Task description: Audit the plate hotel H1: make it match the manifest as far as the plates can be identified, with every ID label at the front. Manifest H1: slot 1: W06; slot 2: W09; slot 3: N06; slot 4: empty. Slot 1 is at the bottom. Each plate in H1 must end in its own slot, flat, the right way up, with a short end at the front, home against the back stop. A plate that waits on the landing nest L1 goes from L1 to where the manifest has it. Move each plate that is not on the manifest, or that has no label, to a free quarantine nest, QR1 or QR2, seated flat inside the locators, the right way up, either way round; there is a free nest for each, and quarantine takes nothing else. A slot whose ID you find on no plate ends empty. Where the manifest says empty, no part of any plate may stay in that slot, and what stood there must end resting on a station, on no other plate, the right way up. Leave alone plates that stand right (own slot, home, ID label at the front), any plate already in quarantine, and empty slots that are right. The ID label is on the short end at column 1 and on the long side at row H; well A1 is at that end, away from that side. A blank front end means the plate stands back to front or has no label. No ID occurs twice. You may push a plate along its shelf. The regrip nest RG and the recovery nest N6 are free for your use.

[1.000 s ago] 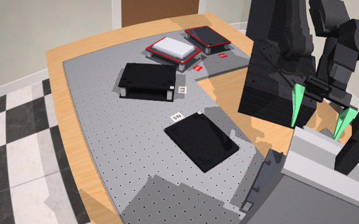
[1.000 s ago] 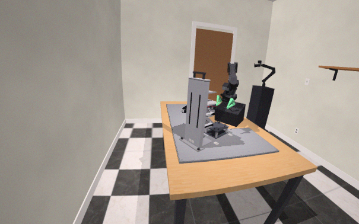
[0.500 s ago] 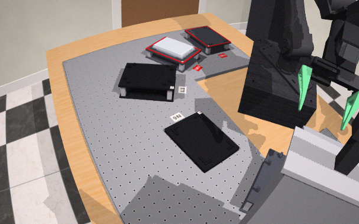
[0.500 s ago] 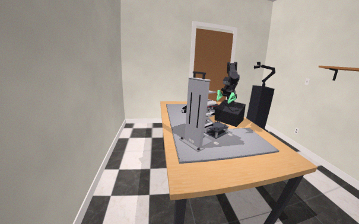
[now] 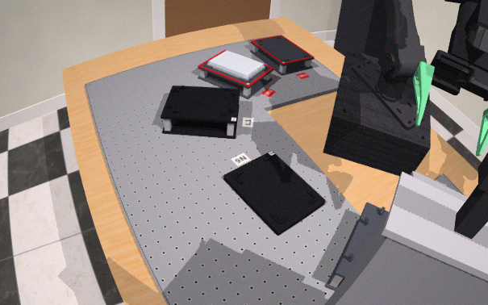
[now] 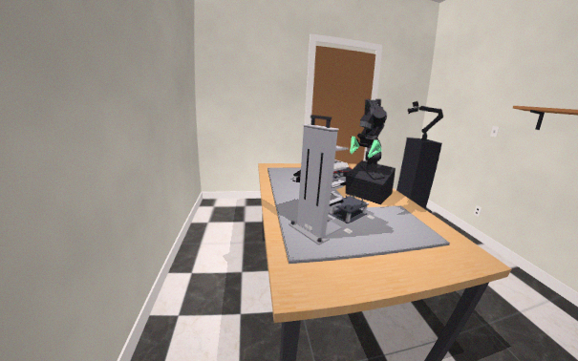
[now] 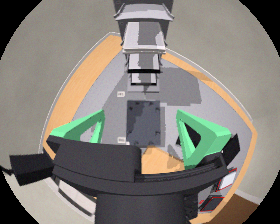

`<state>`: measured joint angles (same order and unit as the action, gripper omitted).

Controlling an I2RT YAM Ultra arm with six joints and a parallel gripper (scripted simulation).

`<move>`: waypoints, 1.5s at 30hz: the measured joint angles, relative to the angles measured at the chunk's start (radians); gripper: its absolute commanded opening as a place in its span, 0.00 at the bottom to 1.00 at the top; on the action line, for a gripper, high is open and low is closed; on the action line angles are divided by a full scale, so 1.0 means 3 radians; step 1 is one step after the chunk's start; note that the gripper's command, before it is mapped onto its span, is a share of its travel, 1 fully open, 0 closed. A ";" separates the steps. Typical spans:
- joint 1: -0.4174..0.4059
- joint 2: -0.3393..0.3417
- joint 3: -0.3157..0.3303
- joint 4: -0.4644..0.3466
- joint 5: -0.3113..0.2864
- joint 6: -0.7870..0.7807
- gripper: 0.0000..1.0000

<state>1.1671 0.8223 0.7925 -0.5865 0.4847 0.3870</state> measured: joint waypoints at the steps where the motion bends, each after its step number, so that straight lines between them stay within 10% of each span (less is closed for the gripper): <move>1: 0.0008 0.0000 0.0047 -0.0043 0.0006 0.0005 1.00; 9: 0.0043 -0.0003 0.0296 -0.0291 0.0048 0.0037 1.00; 26: -0.0065 -0.0017 -0.0326 0.0167 -0.0006 -0.0027 1.00; 45: -0.0271 0.0207 -0.0258 0.0427 -0.0148 -0.0142 1.00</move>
<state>1.0859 0.8845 0.7151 -0.4583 0.4404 0.3443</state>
